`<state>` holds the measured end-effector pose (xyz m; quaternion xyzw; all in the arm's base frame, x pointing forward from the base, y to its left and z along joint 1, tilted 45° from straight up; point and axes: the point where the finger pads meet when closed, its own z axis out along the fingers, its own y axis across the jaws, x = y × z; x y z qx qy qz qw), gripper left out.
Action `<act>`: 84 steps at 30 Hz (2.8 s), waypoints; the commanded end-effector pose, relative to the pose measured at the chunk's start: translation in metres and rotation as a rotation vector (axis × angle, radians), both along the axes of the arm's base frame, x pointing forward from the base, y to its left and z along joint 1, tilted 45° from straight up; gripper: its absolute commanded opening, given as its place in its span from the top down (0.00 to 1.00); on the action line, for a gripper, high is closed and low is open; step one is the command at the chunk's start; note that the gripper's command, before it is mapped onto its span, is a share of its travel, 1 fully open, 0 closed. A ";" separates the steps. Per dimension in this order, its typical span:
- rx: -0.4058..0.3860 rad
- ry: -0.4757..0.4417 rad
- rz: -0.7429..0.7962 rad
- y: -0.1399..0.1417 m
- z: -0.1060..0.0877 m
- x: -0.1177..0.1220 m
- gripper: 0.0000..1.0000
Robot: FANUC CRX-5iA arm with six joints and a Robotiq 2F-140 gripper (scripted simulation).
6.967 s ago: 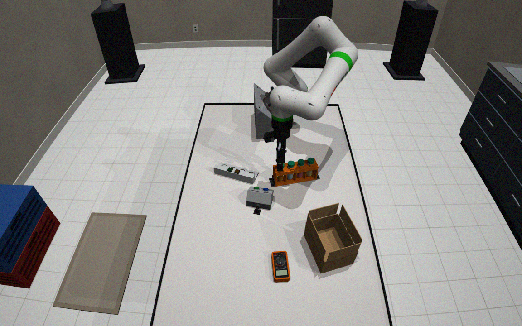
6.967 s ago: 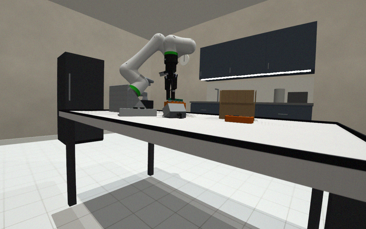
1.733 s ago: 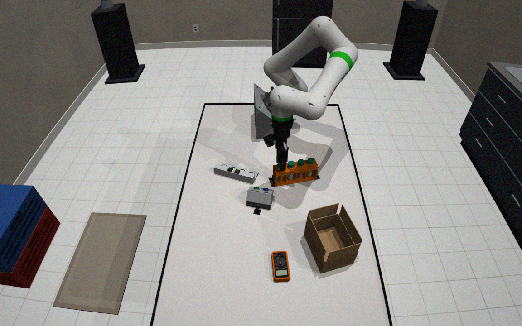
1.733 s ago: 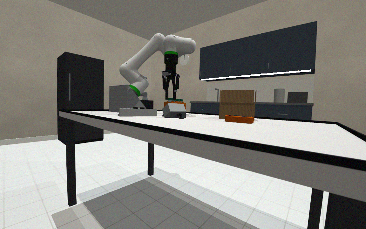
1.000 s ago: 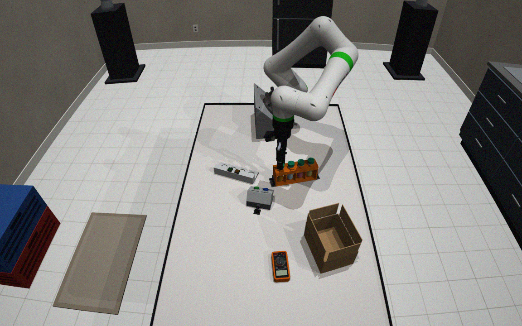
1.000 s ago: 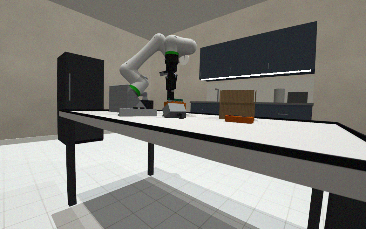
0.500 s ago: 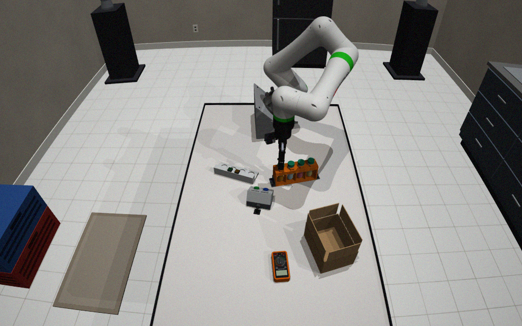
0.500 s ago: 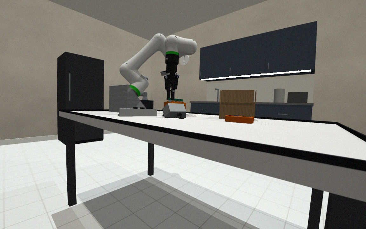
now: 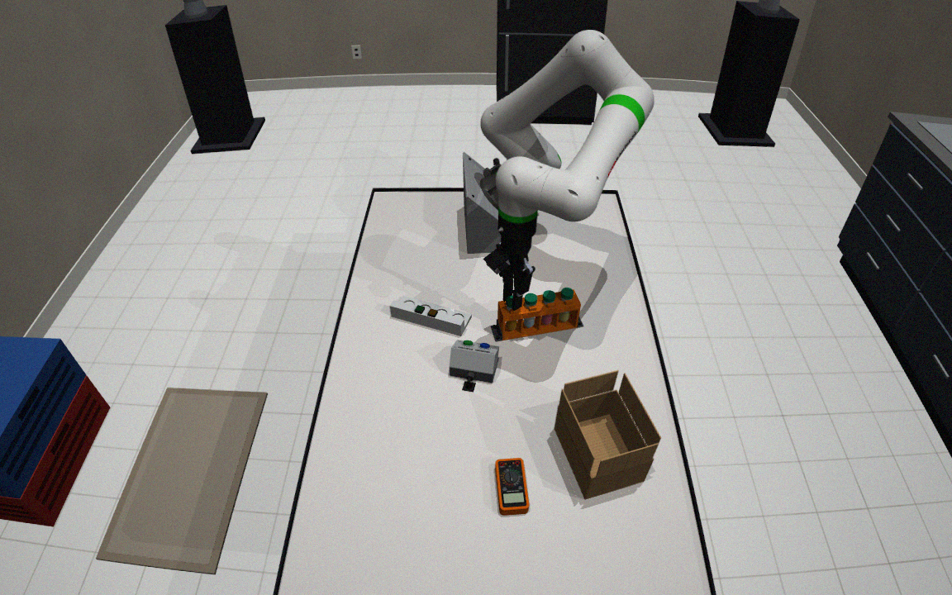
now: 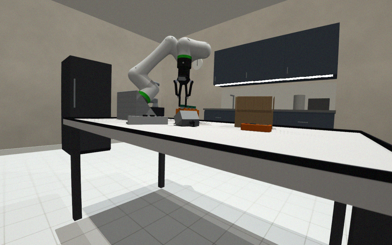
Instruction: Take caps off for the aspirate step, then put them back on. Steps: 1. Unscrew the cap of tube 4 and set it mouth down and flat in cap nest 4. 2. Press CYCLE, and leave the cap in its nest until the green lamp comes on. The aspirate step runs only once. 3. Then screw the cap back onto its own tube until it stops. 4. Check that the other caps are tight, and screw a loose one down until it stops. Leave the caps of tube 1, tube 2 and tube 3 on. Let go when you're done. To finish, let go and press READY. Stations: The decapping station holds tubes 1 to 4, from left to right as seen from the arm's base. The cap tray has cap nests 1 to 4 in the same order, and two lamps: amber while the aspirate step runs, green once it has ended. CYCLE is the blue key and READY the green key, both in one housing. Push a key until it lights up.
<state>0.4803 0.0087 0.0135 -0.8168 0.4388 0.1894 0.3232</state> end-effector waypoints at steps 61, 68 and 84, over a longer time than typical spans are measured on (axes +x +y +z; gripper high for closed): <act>-0.013 0.638 -0.663 -0.001 0.000 0.000 0.70; -0.005 0.394 -0.412 -0.001 0.001 0.000 0.70; 0.012 -0.093 0.087 -0.001 0.001 0.000 0.70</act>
